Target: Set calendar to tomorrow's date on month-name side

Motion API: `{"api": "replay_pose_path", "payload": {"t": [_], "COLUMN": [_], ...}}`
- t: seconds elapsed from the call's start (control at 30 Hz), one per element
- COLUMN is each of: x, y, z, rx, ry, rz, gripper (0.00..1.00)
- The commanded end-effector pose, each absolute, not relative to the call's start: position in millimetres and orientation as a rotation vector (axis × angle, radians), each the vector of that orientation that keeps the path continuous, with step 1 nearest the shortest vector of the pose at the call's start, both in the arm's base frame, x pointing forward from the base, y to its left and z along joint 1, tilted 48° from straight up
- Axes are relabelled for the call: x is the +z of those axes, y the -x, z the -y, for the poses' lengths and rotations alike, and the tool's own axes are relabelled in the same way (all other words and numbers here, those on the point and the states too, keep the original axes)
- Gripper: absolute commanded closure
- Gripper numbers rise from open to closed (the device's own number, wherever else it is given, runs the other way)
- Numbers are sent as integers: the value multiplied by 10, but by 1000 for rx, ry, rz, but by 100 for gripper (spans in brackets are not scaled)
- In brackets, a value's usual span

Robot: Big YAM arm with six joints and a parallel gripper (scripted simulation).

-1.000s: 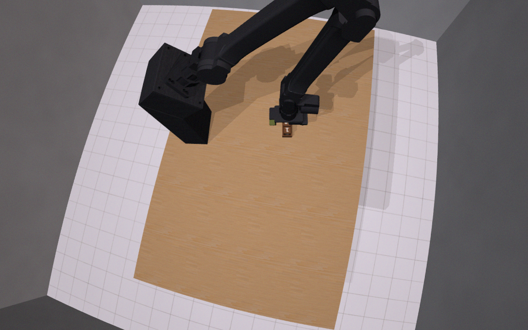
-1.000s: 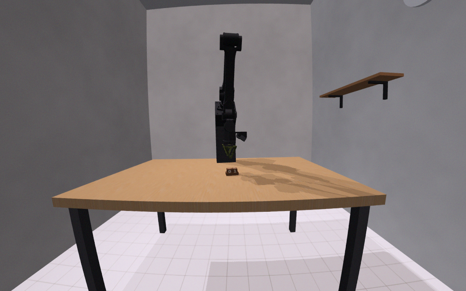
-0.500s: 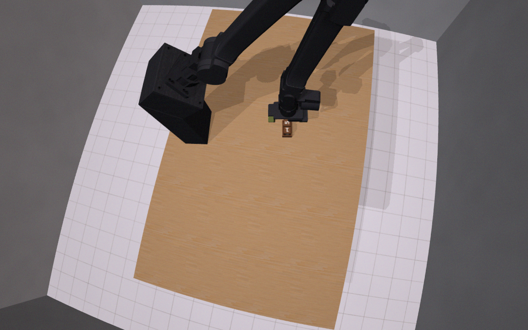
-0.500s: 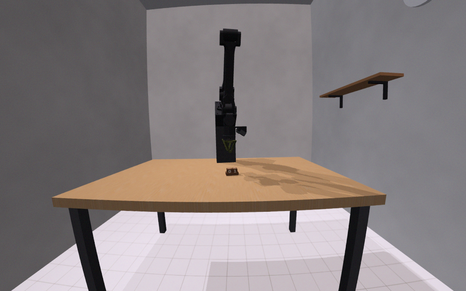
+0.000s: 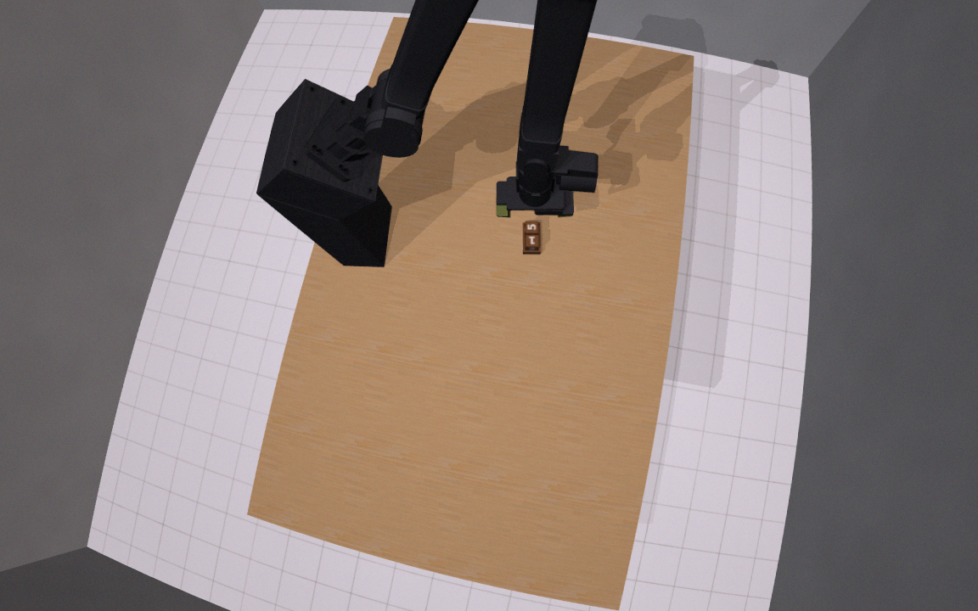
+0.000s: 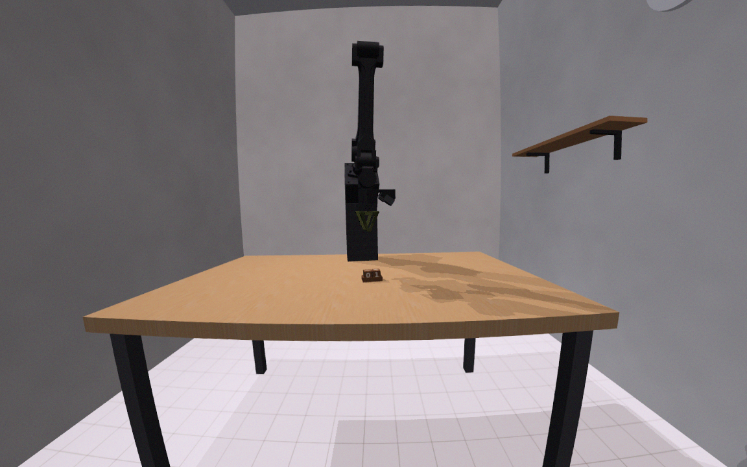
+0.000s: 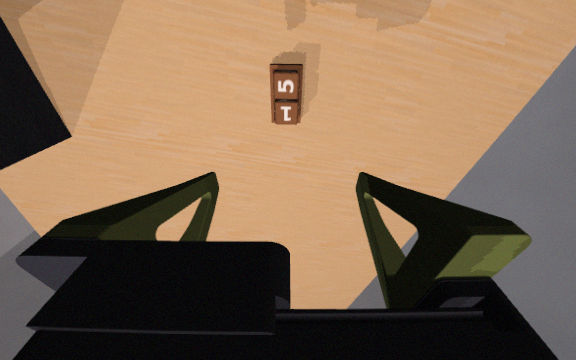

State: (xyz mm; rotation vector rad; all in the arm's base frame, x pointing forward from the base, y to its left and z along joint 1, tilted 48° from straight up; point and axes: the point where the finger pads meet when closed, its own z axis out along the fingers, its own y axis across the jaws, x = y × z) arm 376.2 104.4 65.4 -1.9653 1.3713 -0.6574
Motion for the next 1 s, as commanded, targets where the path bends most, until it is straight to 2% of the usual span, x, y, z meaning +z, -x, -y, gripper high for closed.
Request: {"api": "replay_pose_path", "payload": {"t": [0.0,0.97], "x": [676,721], "y": [-3707,-3748], "z": [-1005,-1015], "rx": [-663,-673], "ry": [1970,1958], "rz": [-1367,-1358], "gripper": [0,0]}}
